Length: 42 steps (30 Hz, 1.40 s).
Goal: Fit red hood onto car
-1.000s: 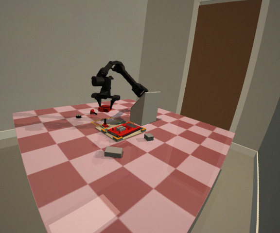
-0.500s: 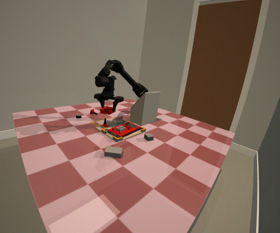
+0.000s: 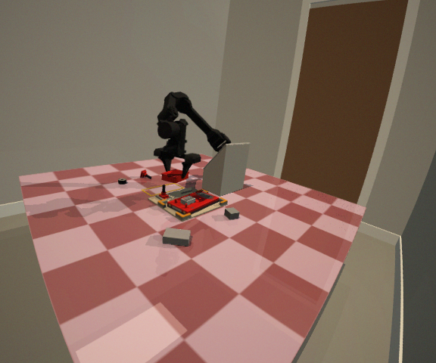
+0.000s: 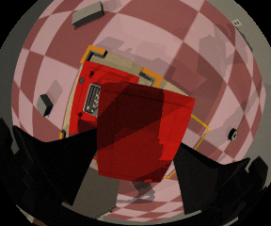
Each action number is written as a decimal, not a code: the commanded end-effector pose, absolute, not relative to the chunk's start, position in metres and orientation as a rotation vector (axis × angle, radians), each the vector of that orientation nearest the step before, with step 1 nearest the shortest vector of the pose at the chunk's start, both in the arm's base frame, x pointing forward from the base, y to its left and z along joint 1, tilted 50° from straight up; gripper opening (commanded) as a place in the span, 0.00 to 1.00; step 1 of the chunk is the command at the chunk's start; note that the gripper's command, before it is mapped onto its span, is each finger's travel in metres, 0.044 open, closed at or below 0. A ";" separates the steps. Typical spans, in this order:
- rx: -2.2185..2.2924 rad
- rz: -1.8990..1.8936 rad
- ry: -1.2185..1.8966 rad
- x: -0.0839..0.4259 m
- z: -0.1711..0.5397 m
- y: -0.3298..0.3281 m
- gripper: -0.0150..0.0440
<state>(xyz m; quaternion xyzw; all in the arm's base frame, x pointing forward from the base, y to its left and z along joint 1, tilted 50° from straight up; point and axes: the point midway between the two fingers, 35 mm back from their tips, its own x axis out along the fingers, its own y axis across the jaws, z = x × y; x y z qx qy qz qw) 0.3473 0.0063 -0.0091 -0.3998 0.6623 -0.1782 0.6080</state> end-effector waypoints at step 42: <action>-0.778 -0.585 1.463 0.340 -0.101 0.013 0.25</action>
